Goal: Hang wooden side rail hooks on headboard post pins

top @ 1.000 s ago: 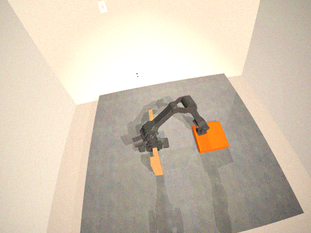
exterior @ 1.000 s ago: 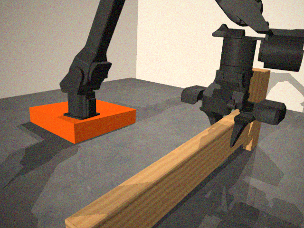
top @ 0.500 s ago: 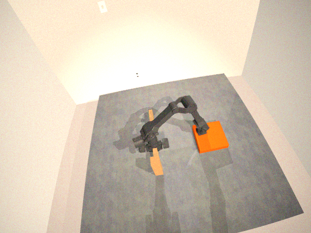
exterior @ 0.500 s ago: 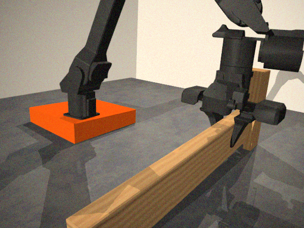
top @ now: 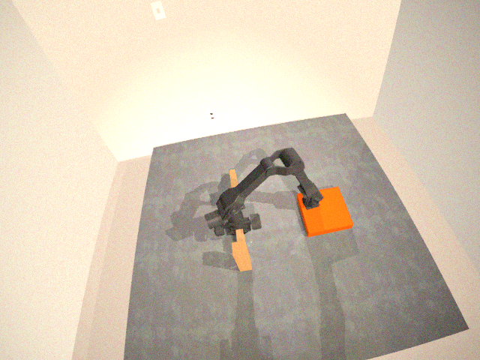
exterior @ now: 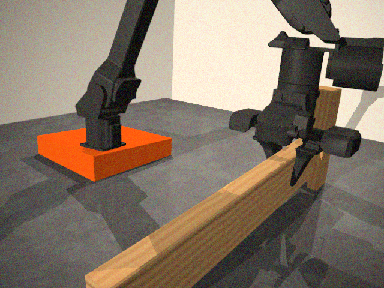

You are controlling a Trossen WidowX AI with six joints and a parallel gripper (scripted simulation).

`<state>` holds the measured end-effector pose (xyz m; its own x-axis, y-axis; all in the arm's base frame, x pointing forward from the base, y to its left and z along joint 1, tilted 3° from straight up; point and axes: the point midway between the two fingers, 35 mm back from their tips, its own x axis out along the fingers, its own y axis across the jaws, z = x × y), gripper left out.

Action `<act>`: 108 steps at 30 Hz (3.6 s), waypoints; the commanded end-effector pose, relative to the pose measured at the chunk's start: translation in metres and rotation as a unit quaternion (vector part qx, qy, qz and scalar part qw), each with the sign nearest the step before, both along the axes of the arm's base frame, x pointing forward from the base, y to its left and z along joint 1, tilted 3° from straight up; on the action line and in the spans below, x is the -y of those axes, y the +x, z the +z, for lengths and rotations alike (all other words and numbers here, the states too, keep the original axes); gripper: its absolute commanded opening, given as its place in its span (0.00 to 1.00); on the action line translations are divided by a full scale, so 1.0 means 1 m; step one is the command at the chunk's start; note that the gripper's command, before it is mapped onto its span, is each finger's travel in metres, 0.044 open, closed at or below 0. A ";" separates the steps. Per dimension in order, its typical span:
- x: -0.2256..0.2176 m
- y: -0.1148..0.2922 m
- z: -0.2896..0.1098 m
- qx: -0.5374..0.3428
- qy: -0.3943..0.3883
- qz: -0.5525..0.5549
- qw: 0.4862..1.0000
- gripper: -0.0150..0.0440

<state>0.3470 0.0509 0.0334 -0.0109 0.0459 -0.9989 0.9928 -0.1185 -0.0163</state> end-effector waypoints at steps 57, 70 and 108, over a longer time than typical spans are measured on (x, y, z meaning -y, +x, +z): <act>-0.007 0.004 0.003 0.003 0.003 -0.002 1.000 0.25; -0.009 0.003 0.002 0.003 0.003 -0.002 1.000 0.25; -0.012 0.004 0.005 0.003 0.003 -0.002 1.000 0.25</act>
